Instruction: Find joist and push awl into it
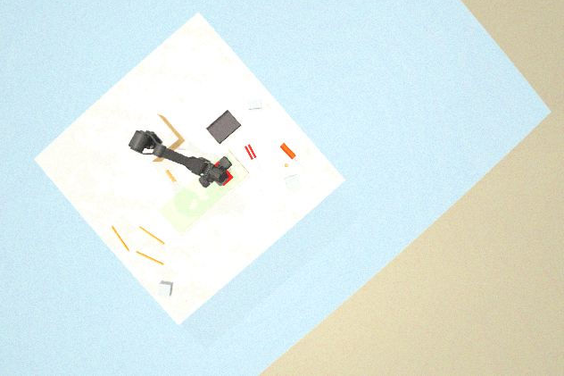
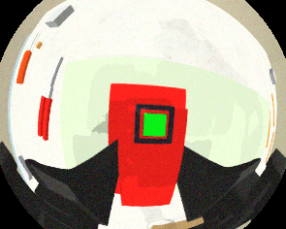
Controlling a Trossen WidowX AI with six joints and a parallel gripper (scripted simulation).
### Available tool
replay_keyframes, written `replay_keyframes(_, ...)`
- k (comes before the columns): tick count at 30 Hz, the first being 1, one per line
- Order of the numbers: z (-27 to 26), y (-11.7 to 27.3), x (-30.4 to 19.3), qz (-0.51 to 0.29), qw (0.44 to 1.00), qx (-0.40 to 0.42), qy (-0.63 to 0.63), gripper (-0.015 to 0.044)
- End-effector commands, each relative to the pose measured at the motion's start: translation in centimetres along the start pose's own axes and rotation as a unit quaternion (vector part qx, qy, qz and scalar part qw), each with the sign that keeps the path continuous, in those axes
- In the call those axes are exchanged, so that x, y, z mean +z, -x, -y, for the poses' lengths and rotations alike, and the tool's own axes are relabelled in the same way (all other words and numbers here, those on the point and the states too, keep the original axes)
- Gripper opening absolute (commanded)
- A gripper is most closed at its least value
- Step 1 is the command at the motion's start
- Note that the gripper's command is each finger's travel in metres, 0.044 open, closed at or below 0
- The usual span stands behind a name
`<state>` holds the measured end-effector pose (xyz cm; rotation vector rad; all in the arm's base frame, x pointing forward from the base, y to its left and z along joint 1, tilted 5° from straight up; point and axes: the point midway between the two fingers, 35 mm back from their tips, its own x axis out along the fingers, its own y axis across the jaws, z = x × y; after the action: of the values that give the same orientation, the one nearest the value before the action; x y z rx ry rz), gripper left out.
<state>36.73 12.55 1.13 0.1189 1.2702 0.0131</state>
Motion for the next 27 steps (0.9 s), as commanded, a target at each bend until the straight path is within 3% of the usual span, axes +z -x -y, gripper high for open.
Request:
replay_keyframes(1,1.2,0.0,-0.1,-0.001,1.000,-0.002,-0.001,0.0000)
replay_keyframes(27,7.3,0.0,-0.1,-0.001,1.000,-0.004,0.000,0.0000)
